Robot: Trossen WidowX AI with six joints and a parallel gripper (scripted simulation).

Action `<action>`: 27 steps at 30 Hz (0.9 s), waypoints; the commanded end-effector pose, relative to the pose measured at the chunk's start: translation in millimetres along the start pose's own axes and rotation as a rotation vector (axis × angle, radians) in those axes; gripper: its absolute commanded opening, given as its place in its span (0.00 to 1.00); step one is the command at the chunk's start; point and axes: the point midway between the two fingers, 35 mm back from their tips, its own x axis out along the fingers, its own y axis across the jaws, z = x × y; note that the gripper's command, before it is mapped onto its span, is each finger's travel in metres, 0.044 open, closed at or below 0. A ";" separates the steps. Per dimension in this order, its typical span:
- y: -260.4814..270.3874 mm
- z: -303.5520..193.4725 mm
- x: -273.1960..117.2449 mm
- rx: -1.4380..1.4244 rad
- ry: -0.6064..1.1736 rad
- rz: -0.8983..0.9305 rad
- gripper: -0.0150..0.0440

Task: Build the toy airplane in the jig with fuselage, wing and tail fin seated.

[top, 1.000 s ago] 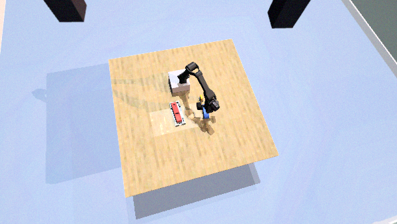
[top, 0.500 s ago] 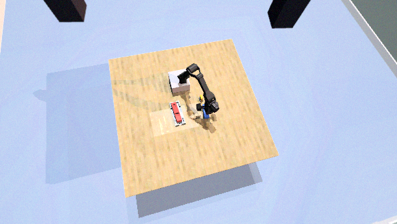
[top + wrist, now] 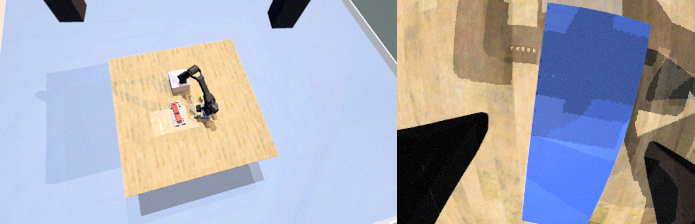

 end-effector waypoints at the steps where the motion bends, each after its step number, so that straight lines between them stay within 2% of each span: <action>1: -2.5 -3.3 9.4 0.003 0.008 -0.008 1.00; 8: -2.9 -3.8 18.1 0.003 0.008 -0.009 1.00; 17: -2.9 -3.8 18.1 0.003 0.008 -0.009 0.60; 25: -2.9 -3.8 18.1 0.003 0.008 -0.009 0.51; 27: -2.8 -3.7 17.6 0.003 0.008 -0.009 0.42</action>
